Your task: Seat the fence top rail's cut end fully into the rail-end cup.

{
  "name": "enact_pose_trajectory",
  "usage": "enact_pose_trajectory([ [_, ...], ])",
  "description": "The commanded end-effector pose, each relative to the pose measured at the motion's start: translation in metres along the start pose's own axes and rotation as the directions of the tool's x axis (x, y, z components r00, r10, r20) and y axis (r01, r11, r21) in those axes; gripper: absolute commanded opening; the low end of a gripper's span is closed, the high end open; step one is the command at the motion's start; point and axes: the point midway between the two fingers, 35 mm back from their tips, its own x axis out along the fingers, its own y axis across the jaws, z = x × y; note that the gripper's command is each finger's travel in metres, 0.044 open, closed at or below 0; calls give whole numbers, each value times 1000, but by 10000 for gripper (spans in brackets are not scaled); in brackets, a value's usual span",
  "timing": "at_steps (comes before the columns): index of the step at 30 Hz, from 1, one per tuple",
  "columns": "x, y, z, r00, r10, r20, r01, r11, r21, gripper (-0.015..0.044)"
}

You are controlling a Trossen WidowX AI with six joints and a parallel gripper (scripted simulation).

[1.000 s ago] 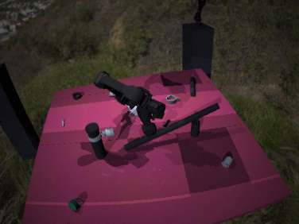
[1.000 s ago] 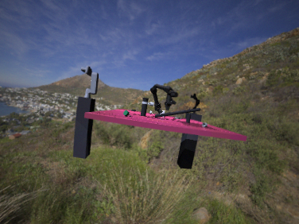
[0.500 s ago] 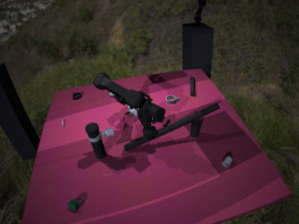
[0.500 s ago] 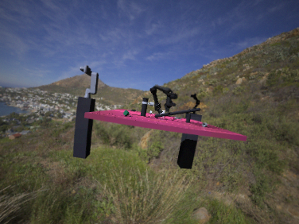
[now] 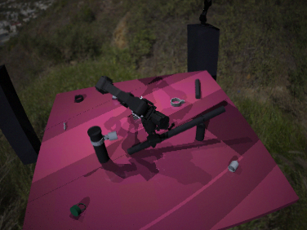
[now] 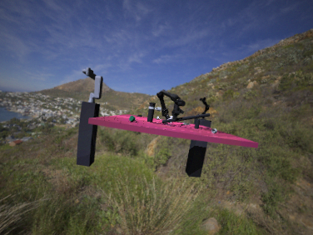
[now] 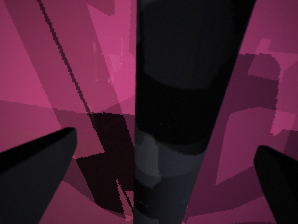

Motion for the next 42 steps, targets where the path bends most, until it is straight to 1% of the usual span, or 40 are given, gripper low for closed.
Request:
enact_pose_trajectory([
  [1,8,2,-1,1000,6,-6,-6,1000,-9,440],
  [15,28,4,-2,1000,6,-9,-6,1000,-8,440],
  [24,28,3,-2,1000,6,-9,-6,1000,-8,204],
  [35,28,3,-2,1000,6,-9,-6,1000,-8,130],
  [40,23,2,-2,1000,6,-8,-6,1000,-8,0],
  [42,22,2,-2,1000,6,-8,-6,1000,-8,0],
])
